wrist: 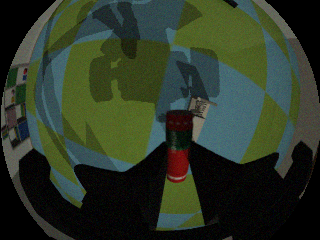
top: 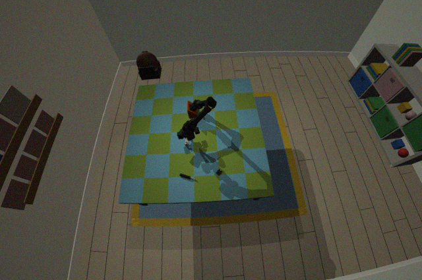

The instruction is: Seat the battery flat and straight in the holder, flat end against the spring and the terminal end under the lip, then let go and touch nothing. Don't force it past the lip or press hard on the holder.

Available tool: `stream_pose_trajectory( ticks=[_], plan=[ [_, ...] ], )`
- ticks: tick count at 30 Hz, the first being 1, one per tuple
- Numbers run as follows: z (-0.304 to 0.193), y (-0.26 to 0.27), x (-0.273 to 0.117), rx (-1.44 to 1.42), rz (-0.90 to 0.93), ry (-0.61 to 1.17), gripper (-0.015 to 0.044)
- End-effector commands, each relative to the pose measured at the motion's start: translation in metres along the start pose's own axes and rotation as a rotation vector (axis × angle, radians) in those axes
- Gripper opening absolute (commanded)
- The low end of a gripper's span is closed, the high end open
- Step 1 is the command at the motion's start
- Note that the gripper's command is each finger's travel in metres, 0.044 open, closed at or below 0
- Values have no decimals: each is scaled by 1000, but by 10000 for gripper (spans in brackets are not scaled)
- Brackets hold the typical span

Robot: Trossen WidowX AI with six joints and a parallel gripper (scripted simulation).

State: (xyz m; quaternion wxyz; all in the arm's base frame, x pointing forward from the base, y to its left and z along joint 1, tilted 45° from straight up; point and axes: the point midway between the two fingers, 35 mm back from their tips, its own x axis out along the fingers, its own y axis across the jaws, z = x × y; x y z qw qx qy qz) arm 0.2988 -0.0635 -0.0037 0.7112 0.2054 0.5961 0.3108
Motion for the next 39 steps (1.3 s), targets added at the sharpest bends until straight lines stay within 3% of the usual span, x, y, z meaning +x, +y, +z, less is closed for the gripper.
stream_pose_trajectory(
  ticks=[1,11,23,39],
  plan=[
    [-14,-32,-5,288,-1,1,66],
    [-13,-32,-5,289,0,3,66],
    [-19,-28,34,276,37,247,66],
    [-16,-29,40,271,49,323,66]
  ],
)
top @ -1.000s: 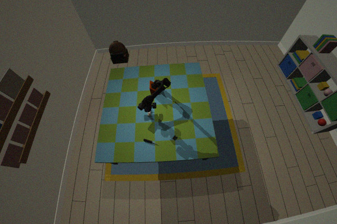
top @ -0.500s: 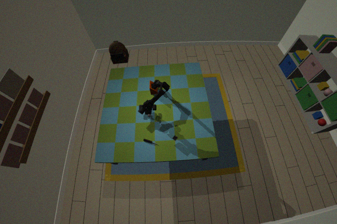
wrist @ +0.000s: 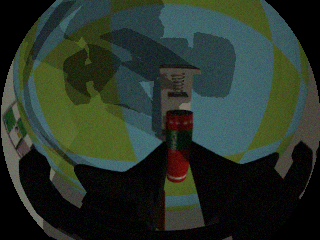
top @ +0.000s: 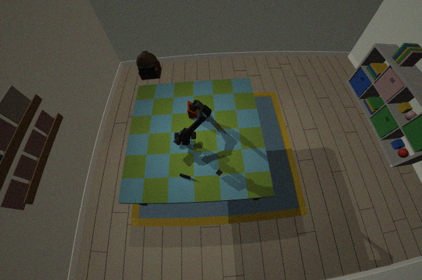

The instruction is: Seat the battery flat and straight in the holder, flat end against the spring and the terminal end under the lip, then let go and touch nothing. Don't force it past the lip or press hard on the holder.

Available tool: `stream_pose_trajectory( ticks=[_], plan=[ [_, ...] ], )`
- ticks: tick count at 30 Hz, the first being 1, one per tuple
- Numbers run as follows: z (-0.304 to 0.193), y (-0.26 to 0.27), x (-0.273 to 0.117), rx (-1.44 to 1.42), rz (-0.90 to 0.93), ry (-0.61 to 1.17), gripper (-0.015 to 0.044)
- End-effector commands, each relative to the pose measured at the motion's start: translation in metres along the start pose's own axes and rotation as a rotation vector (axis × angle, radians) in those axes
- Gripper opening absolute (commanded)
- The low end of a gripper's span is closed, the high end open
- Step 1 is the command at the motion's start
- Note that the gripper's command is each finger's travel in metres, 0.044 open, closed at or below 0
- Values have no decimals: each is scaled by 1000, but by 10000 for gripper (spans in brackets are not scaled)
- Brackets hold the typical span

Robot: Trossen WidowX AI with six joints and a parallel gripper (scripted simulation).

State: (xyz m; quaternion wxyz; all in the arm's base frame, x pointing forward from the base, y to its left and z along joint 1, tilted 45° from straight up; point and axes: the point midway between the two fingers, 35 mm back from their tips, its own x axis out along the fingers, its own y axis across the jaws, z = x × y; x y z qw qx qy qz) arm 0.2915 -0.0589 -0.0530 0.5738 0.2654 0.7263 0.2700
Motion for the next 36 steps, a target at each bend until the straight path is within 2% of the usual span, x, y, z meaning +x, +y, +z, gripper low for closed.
stream_pose_trajectory(
  ticks=[1,36],
  plan=[
    [2,-1,2,-1,0,32,66],
    [13,0,11,-6,1,222,66]
  ],
)
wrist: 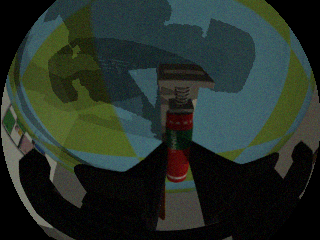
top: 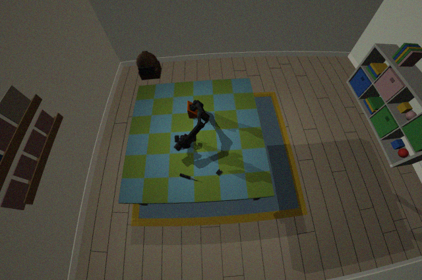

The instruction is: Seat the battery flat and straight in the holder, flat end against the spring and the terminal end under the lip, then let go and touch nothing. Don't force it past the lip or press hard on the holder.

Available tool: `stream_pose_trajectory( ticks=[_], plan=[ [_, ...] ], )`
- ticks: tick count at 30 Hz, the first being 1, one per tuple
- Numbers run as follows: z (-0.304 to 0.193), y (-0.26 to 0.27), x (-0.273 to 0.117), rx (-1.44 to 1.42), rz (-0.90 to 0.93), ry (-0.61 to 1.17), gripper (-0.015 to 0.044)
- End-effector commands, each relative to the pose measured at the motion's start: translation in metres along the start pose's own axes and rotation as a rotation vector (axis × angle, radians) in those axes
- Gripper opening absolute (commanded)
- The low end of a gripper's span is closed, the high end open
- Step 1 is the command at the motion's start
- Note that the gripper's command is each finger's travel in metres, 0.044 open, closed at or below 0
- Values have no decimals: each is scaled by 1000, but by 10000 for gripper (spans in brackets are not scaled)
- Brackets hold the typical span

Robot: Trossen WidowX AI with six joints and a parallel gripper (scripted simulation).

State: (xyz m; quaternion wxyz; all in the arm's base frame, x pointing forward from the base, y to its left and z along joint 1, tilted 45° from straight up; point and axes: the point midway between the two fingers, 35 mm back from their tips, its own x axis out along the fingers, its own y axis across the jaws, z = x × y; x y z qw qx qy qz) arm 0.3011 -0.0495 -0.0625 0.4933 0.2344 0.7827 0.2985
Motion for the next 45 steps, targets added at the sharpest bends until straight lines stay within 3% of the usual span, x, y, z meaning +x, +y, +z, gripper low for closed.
stream_pose_trajectory(
  ticks=[1,45],
  plan=[
    [2,-1,0,-2,-1,8,66],
    [19,-2,-6,0,-3,-18,66]
  ],
)
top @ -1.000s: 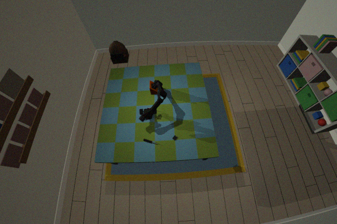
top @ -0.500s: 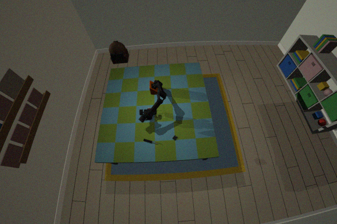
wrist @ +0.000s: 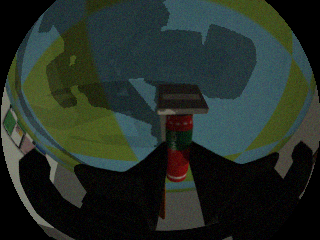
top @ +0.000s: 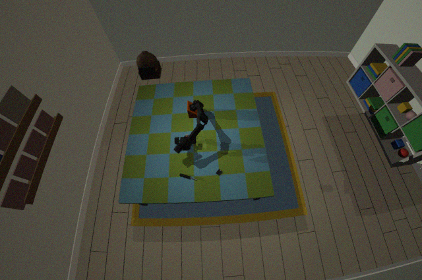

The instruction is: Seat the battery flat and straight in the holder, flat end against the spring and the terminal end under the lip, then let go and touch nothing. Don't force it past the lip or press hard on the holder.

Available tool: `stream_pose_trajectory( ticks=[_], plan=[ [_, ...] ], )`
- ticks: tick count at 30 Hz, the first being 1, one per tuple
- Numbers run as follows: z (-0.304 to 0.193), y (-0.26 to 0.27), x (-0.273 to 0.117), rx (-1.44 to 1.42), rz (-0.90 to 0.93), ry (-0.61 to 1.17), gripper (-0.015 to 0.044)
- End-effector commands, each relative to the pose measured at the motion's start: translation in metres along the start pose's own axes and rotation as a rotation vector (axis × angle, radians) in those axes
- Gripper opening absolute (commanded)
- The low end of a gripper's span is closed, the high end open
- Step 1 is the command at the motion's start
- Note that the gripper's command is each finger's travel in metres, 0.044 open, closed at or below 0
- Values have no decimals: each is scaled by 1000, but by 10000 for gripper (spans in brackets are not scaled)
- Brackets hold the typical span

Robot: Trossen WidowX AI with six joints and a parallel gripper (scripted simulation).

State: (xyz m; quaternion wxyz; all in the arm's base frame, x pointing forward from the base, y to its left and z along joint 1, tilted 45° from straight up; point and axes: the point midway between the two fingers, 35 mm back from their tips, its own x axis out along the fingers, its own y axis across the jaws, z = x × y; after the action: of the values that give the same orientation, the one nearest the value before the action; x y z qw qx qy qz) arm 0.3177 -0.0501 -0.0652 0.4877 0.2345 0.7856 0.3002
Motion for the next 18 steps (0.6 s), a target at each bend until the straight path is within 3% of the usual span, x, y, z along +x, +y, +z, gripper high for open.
stream_pose_trajectory(
  ticks=[1,18],
  plan=[
    [3,-1,-1,-1,-7,-35,66],
    [4,-3,3,6,-11,-115,66]
  ],
)
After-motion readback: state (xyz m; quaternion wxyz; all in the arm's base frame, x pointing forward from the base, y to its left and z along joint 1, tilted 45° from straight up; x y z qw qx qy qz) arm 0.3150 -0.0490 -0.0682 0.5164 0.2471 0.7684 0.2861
